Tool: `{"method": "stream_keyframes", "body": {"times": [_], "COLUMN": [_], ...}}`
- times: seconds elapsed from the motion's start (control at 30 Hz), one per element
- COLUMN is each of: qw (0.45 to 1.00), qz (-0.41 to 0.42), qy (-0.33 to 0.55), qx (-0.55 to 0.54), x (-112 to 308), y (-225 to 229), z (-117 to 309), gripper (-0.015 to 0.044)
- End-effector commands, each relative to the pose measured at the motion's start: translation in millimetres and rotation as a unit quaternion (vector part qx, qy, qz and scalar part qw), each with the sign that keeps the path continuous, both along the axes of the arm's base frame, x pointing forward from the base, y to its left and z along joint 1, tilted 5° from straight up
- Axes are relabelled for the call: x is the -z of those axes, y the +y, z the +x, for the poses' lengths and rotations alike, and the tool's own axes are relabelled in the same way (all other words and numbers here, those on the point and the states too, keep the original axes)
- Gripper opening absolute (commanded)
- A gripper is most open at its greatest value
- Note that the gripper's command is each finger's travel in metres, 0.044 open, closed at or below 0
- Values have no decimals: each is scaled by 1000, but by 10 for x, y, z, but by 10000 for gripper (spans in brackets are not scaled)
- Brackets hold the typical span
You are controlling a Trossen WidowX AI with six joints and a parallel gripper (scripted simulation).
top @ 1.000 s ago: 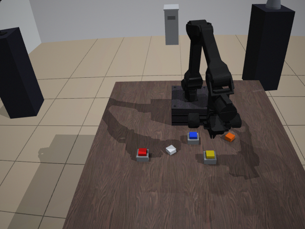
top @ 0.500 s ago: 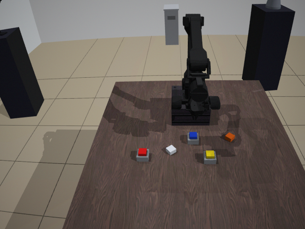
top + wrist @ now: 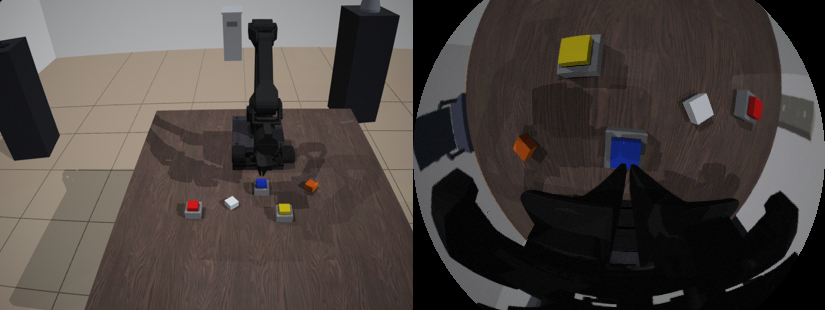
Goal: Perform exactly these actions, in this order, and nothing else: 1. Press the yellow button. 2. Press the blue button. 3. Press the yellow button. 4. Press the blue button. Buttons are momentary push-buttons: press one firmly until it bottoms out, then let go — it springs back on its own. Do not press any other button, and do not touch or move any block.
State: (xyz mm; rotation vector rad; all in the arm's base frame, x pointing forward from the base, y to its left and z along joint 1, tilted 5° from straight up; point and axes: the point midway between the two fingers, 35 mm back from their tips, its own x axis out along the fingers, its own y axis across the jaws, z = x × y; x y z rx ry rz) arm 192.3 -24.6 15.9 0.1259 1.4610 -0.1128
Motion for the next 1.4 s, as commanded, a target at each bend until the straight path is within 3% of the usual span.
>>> {"method": "stream_keyframes", "body": {"times": [0.0,0.67,1.37], "qw": [1000,1000,1000], "qz": [3,3,0], "qy": [2,2,-1], "qx": [-2,-2,-2], "x": [81,386,302], "y": [10,13,3], "z": [-6,18,33], "gripper": [20,20,20]}}
